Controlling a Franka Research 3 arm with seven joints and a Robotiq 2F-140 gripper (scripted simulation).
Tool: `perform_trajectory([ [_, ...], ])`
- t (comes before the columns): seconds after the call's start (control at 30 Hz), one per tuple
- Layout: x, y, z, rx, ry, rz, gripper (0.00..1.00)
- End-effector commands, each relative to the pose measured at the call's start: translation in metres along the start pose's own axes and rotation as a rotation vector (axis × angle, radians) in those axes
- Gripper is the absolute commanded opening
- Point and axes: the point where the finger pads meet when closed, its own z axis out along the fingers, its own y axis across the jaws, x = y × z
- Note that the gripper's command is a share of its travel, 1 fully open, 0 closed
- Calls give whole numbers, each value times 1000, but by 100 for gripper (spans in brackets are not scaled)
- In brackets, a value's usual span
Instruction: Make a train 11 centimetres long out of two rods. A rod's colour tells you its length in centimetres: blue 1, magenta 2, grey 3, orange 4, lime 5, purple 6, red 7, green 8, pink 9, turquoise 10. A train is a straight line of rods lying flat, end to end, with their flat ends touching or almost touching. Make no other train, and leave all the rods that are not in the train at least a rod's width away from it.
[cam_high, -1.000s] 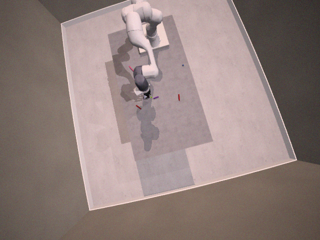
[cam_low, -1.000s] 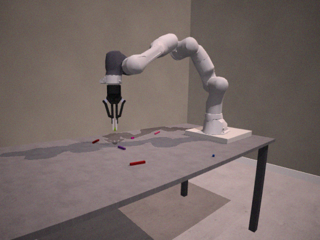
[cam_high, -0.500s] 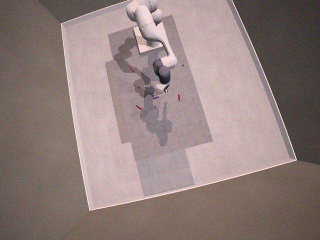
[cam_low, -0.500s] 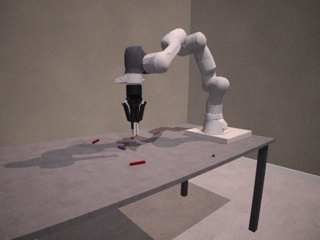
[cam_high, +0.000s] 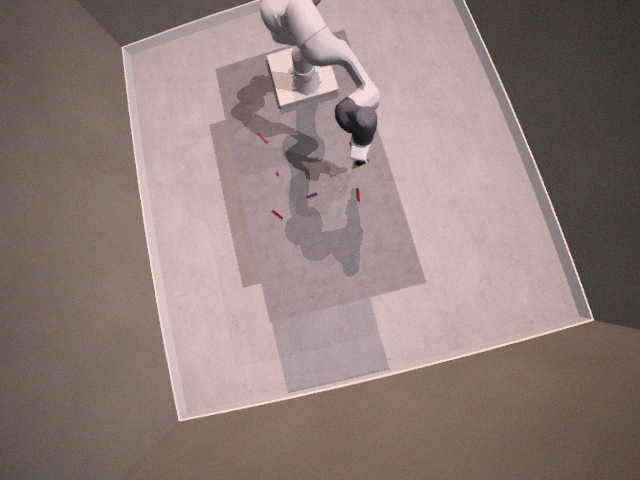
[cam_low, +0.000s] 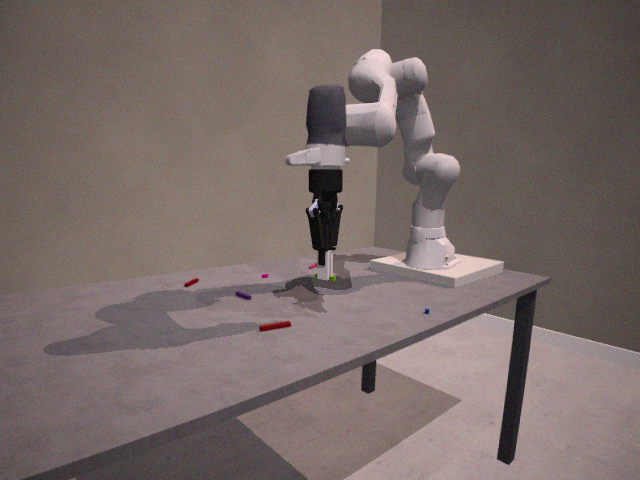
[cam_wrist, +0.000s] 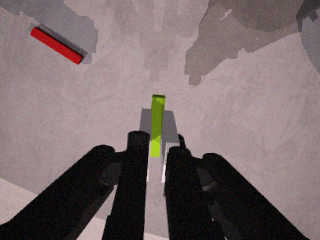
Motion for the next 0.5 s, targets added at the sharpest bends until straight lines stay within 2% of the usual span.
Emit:
perform_trajectory([
  [0.0, -34, 1, -3, 23, 3, -166, 12],
  [0.13, -72, 10, -3, 26, 7, -277, 12],
  [0.47, -75, 11, -3, 27, 8, -286, 12],
])
